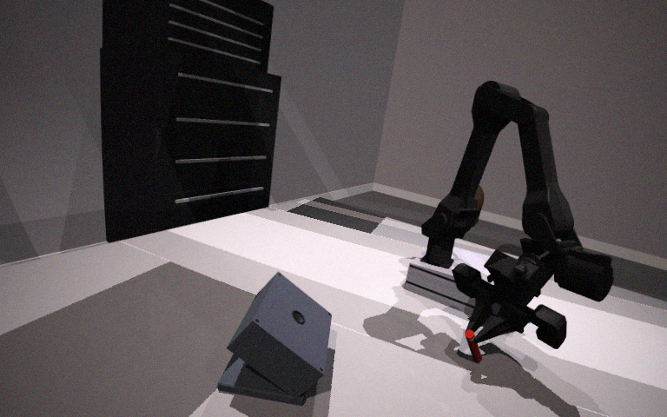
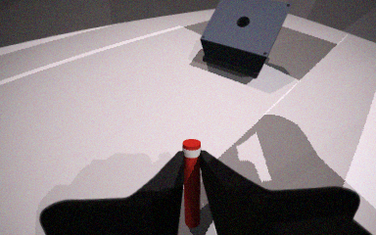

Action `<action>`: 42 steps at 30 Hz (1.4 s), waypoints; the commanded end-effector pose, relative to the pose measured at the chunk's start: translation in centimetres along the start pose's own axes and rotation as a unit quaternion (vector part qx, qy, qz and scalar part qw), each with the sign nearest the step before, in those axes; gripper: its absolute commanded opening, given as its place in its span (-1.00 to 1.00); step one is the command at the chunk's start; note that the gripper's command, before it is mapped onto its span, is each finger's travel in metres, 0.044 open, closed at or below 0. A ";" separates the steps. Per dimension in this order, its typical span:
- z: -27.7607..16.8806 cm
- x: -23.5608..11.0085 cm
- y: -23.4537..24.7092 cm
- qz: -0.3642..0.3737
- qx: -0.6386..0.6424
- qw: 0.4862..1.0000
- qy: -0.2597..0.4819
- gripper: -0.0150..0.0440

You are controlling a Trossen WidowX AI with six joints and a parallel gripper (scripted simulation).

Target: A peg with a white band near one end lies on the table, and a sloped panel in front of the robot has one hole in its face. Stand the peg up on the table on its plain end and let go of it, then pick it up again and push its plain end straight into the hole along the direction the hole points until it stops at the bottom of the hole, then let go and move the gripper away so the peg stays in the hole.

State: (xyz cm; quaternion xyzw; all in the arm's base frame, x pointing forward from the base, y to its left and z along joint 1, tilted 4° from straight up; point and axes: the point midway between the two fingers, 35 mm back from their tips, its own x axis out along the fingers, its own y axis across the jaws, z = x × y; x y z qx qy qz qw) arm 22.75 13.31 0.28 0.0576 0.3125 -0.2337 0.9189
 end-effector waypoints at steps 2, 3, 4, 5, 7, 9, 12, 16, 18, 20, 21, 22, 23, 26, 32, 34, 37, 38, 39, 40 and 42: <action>-0.3 -0.3 -0.1 -0.001 -0.003 1.000 -0.025 -0.33; -0.4 -0.3 -0.1 -0.001 -0.003 1.000 -0.029 -0.33; -0.4 -0.4 -0.1 -0.001 -0.003 0.999 -0.033 -0.33; -0.4 -0.5 -0.1 -0.001 -0.003 0.999 -0.038 -0.33; -0.5 -0.6 -0.1 -0.001 -0.003 0.999 -0.046 -0.33; -0.6 -0.7 -0.1 -0.001 -0.003 0.998 -0.055 -0.33; -0.7 -0.9 -0.1 -0.001 -0.003 0.998 -0.068 -0.33; -0.9 -1.1 -0.1 -0.001 -0.003 0.996 -0.085 -0.33; -1.0 -1.2 -0.1 -0.001 -0.003 0.996 -0.093 -0.33; -1.1 -1.3 -0.1 -0.001 -0.003 0.995 -0.102 -0.33; -1.1 -1.3 -0.1 -0.001 -0.003 0.994 -0.106 -0.33; -1.2 -1.4 -0.1 -0.001 -0.003 0.994 -0.110 -0.33; -1.2 -1.4 -0.1 -0.001 -0.003 0.993 -0.115 -0.33; -1.3 -1.6 -0.1 -0.001 -0.003 0.992 -0.127 -0.33; -1.6 -1.9 -0.2 -0.001 -0.003 0.988 -0.153 -0.33; -1.7 -2.0 -0.2 -0.001 -0.003 0.987 -0.162 -0.33; -1.9 -2.1 -0.2 -0.001 -0.003 0.985 -0.174 -0.33; -1.9 -2.2 -0.2 -0.001 -0.003 0.984 -0.179 -0.33; -2.0 -2.2 -0.2 -0.001 -0.003 0.983 -0.183 -0.33; -2.0 -2.2 -0.2 -0.001 -0.003 0.982 -0.187 -0.33; -2.1 -2.3 -0.2 -0.001 -0.003 0.981 -0.196 -0.33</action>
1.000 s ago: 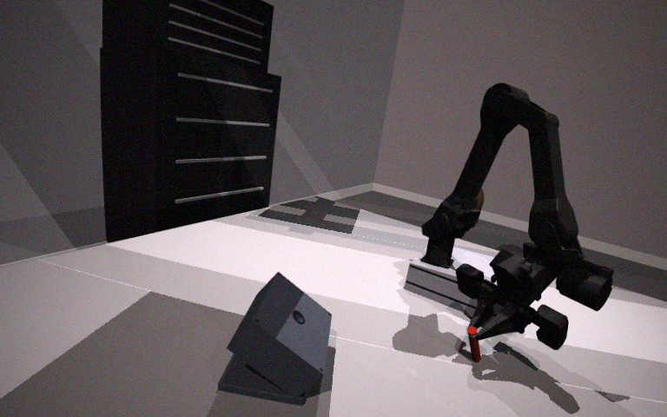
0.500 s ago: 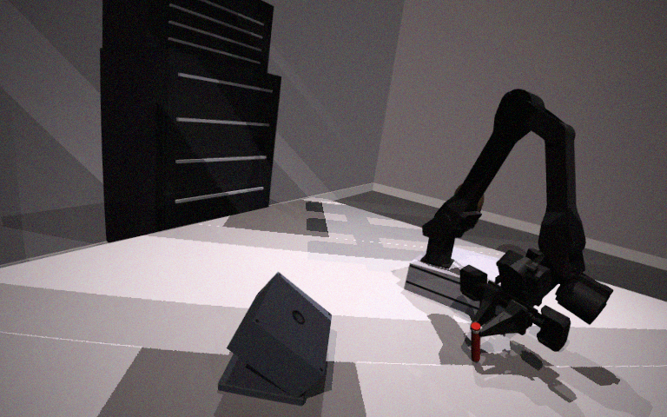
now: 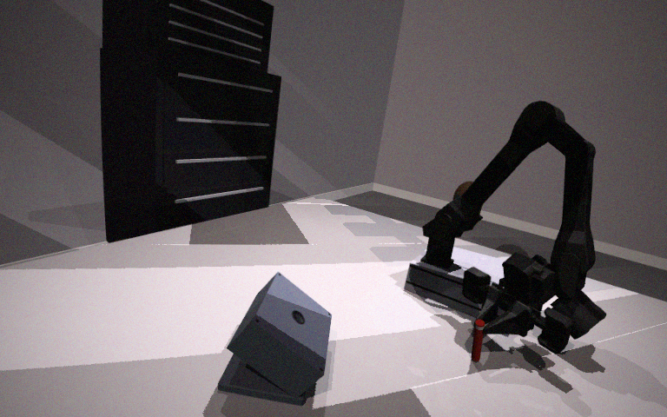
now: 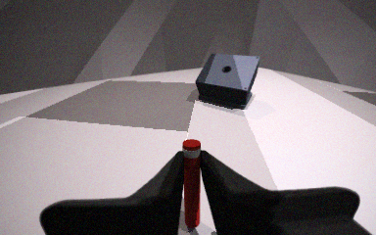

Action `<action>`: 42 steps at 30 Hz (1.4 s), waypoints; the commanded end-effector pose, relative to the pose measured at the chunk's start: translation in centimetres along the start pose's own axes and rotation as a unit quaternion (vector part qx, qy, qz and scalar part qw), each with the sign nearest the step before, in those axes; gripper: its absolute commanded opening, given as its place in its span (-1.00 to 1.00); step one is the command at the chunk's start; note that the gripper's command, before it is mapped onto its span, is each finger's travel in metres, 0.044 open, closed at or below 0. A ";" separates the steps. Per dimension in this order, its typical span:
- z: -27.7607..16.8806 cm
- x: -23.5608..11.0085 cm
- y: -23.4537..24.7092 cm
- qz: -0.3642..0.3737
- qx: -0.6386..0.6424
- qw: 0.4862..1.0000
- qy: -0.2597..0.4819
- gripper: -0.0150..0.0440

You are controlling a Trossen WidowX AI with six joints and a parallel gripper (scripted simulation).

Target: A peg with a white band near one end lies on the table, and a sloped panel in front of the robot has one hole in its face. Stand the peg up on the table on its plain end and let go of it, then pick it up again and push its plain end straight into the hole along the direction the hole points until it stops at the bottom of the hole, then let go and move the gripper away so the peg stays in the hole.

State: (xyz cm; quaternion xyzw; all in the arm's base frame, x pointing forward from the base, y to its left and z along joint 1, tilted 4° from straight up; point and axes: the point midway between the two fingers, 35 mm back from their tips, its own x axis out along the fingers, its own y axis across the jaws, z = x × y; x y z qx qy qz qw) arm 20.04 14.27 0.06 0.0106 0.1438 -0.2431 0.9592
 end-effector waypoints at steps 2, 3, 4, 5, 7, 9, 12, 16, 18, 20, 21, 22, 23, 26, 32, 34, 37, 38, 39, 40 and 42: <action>-0.2 -0.4 0.2 0.003 0.000 1.000 -0.025 -0.33; -0.3 -0.5 0.2 0.003 0.000 1.000 -0.030 -0.33; -0.2 -0.4 0.2 0.003 0.000 1.000 -0.028 -0.33; -0.2 -0.4 0.2 0.003 0.000 1.000 -0.025 -0.33; -0.1 -0.4 0.2 0.003 0.000 1.000 -0.012 -0.33; -0.1 -0.5 0.2 0.003 0.000 1.000 -0.009 -0.33; -0.2 -0.4 0.2 0.003 0.000 1.000 -0.011 -0.33; -0.5 -0.3 0.2 0.002 -0.001 1.000 -0.013 -0.33; -0.5 -0.3 0.2 0.003 0.000 1.000 -0.013 -0.33; -0.5 -0.3 0.2 0.003 0.001 1.000 -0.013 -0.33; -0.6 -0.3 0.2 0.003 0.001 1.000 -0.013 -0.33; -0.6 -0.3 0.2 0.003 0.001 1.000 -0.013 -0.33; -0.6 -0.3 0.2 0.003 0.001 1.000 -0.013 -0.33; -0.7 -0.3 0.2 0.003 0.002 1.000 -0.013 -0.33; -0.6 -0.4 0.2 0.003 0.001 1.000 -0.013 -0.33; -0.6 -0.5 0.2 0.003 0.001 1.000 -0.014 -0.33; -0.7 -0.5 0.2 0.004 0.001 1.000 -0.014 -0.33; -0.7 -0.5 0.2 0.004 0.001 1.000 -0.015 -0.33; -0.7 -0.5 0.2 0.004 0.001 1.000 -0.015 -0.33; -0.8 -0.6 0.2 0.004 0.001 1.000 -0.015 -0.33; -0.8 -0.6 0.2 0.004 0.001 1.000 -0.016 -0.33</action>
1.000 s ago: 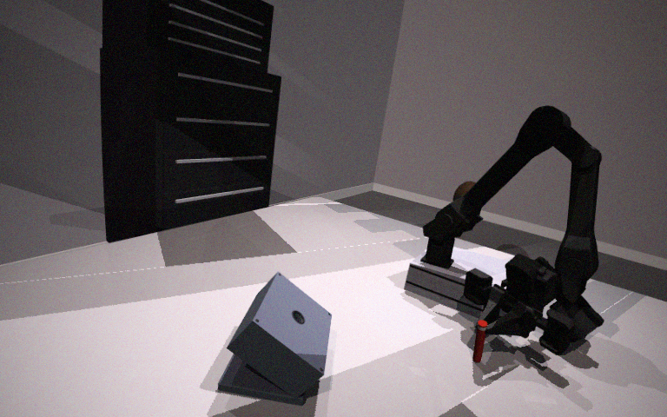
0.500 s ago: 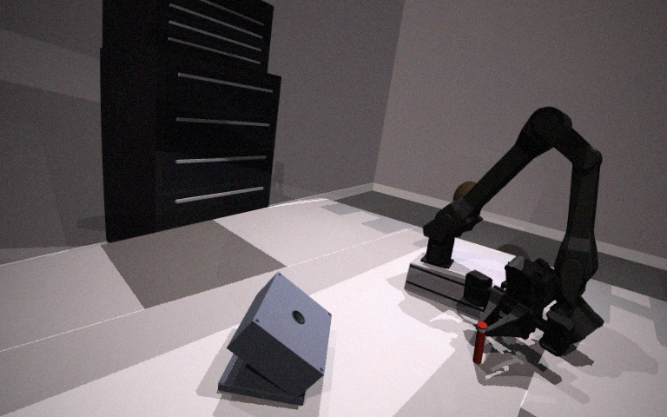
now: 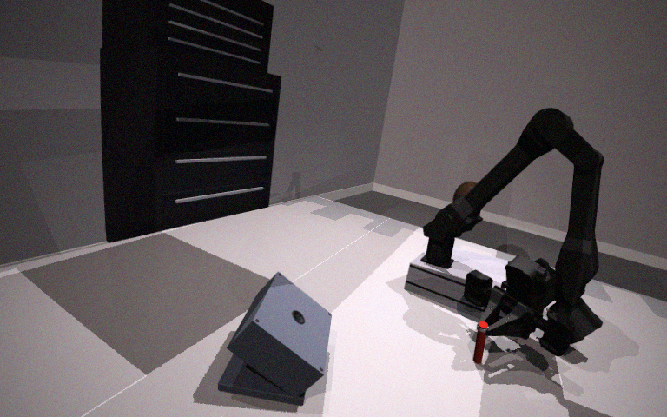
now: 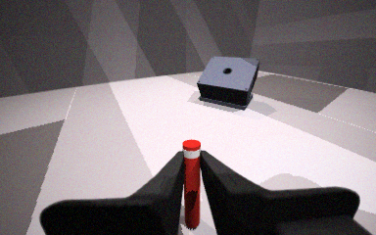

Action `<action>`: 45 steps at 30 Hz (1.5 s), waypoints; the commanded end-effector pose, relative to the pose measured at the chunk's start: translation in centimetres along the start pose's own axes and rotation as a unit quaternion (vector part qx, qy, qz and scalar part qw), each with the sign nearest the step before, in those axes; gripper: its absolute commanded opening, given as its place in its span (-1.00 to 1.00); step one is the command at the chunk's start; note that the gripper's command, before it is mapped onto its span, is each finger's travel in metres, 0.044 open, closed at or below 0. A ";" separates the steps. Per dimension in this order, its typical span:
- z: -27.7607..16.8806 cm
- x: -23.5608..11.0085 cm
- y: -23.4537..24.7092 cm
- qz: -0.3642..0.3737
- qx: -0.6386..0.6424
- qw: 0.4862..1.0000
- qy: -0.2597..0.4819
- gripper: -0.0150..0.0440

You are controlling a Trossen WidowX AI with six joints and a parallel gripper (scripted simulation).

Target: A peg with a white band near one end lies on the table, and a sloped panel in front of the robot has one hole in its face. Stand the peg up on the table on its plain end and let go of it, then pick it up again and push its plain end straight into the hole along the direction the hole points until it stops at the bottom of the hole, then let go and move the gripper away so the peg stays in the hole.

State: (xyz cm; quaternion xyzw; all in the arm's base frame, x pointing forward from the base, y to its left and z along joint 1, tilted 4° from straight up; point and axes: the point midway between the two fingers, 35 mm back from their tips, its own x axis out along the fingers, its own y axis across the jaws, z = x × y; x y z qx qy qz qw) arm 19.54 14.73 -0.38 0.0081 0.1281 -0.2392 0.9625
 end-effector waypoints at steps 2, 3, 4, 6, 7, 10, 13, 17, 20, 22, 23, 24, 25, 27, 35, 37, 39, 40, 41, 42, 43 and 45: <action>-0.2 -0.1 0.0 0.000 0.000 1.000 0.000 -0.33; -0.3 -0.1 0.0 0.000 0.000 1.000 0.000 -0.33; -0.3 -0.2 0.0 0.000 0.000 1.000 -0.001 -0.33; -0.3 -0.2 0.0 0.000 0.000 1.000 -0.001 -0.33; -0.3 -0.2 0.0 0.000 0.000 1.000 -0.001 -0.33; -0.3 -0.2 0.0 0.001 0.001 1.000 -0.002 -0.33; -0.4 -0.3 0.0 0.001 0.001 1.000 -0.004 -0.33; -0.4 -0.3 0.0 0.001 0.001 1.000 -0.005 -0.33; -0.4 -0.4 0.0 0.002 0.001 1.000 -0.006 -0.33; -0.4 -0.4 0.0 0.002 0.001 1.000 -0.007 -0.33; -0.4 -0.4 0.0 0.002 0.001 1.000 -0.007 -0.33; -0.4 -0.4 0.0 0.002 0.001 1.000 -0.008 -0.33; -0.4 -0.4 0.0 0.003 0.001 1.000 -0.008 -0.33; -0.4 -0.5 0.0 0.003 0.001 1.000 -0.009 -0.33; -0.5 -0.6 -0.1 0.004 0.001 1.000 -0.012 -0.33; -0.5 -0.6 -0.1 0.004 0.000 1.000 -0.013 -0.33; -0.5 -0.6 -0.1 0.005 0.000 1.000 -0.014 -0.33; -0.5 -0.6 -0.1 0.005 0.000 1.000 -0.014 -0.33; -0.5 -0.6 -0.1 0.005 0.000 1.000 -0.014 -0.33; -0.5 -0.7 -0.1 0.005 0.000 1.000 -0.015 -0.33; -0.5 -0.7 -0.1 0.005 0.000 1.000 -0.015 -0.33; -0.5 -0.7 -0.1 0.006 0.000 1.000 -0.016 -0.33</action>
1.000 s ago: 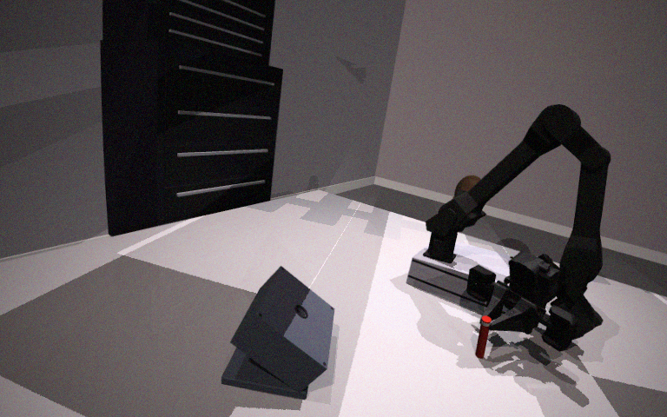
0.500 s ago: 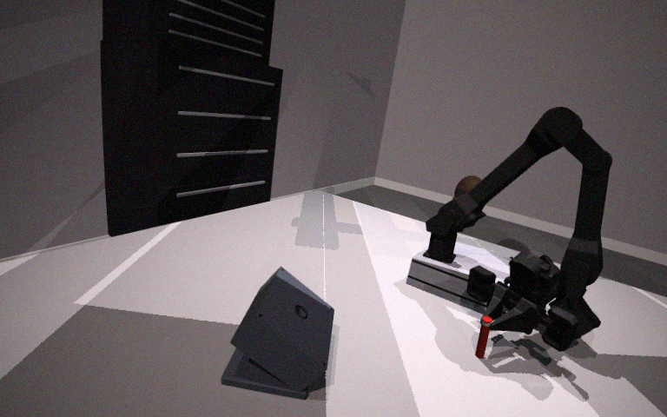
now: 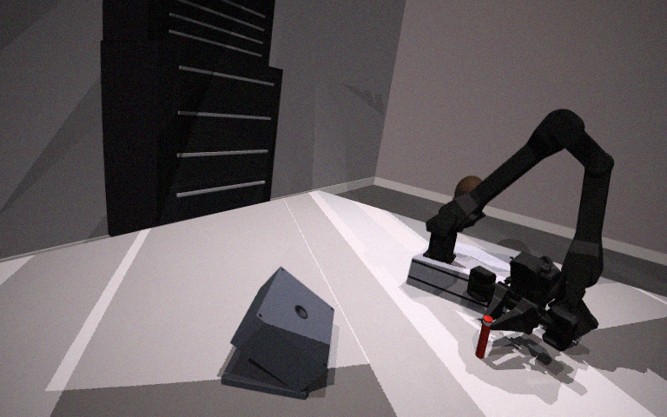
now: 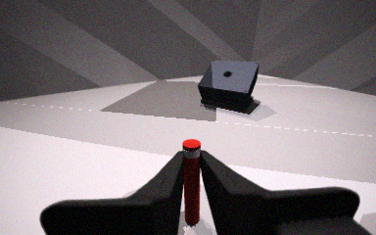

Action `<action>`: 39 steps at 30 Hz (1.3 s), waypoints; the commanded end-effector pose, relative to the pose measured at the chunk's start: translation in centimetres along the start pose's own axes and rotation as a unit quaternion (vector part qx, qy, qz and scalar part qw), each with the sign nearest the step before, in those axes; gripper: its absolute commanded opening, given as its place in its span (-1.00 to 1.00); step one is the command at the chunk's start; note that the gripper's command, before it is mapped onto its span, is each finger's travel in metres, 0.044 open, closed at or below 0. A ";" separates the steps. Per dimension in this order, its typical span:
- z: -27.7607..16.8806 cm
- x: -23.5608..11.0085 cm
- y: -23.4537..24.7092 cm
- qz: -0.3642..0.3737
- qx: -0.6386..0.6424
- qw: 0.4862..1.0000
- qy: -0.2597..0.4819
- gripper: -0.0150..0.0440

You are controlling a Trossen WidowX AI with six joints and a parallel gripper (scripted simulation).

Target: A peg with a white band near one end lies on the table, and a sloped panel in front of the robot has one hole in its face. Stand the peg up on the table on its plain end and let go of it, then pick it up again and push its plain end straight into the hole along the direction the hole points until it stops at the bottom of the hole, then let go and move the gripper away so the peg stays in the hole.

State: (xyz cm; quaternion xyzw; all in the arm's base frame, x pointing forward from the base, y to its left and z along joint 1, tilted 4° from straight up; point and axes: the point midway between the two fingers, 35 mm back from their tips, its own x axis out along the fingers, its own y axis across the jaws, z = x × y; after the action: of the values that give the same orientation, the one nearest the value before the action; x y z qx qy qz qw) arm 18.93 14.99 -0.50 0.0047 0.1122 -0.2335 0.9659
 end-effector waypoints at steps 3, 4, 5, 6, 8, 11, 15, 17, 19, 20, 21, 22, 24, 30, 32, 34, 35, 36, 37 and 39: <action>-0.3 -0.1 0.0 0.000 0.000 1.000 0.000 -0.33; -0.3 -0.1 0.0 0.000 0.000 1.000 -0.001 -0.33; -0.3 -0.2 0.0 0.001 0.000 1.000 -0.001 -0.33; -0.3 -0.2 0.0 0.001 0.000 1.000 -0.002 -0.33; -0.3 -0.2 0.0 0.001 -0.001 1.000 -0.002 -0.33; -0.3 -0.2 0.0 0.002 -0.001 1.000 -0.003 -0.33; -0.3 -0.3 0.0 0.002 -0.001 1.000 -0.005 -0.33; -0.3 -0.3 0.0 0.003 -0.002 1.000 -0.006 -0.33; -0.4 -0.3 0.0 0.003 -0.002 1.000 -0.006 -0.33; -0.4 -0.3 0.0 0.003 -0.002 1.000 -0.007 -0.33; -0.4 -0.4 0.0 0.004 -0.002 1.000 -0.007 -0.33; -0.4 -0.4 0.0 0.004 -0.002 1.000 -0.007 -0.33; -0.4 -0.4 0.0 0.004 -0.003 1.000 -0.008 -0.33; -0.4 -0.5 0.0 0.006 -0.004 1.000 -0.010 -0.33; -0.4 -0.5 0.0 0.006 -0.004 1.000 -0.011 -0.33; -0.4 -0.5 0.0 0.006 -0.004 1.000 -0.012 -0.33; -0.4 -0.5 0.0 0.007 -0.004 1.000 -0.012 -0.33; -0.4 -0.5 0.0 0.007 -0.005 1.000 -0.013 -0.33; -0.4 -0.5 0.0 0.007 -0.005 1.000 -0.013 -0.33; -0.5 -0.6 0.0 0.008 -0.005 1.000 -0.014 -0.33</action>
State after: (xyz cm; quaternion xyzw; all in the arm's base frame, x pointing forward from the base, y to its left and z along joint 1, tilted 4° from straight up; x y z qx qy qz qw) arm 18.46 15.22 -0.60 -0.0029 0.0994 -0.2253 0.9692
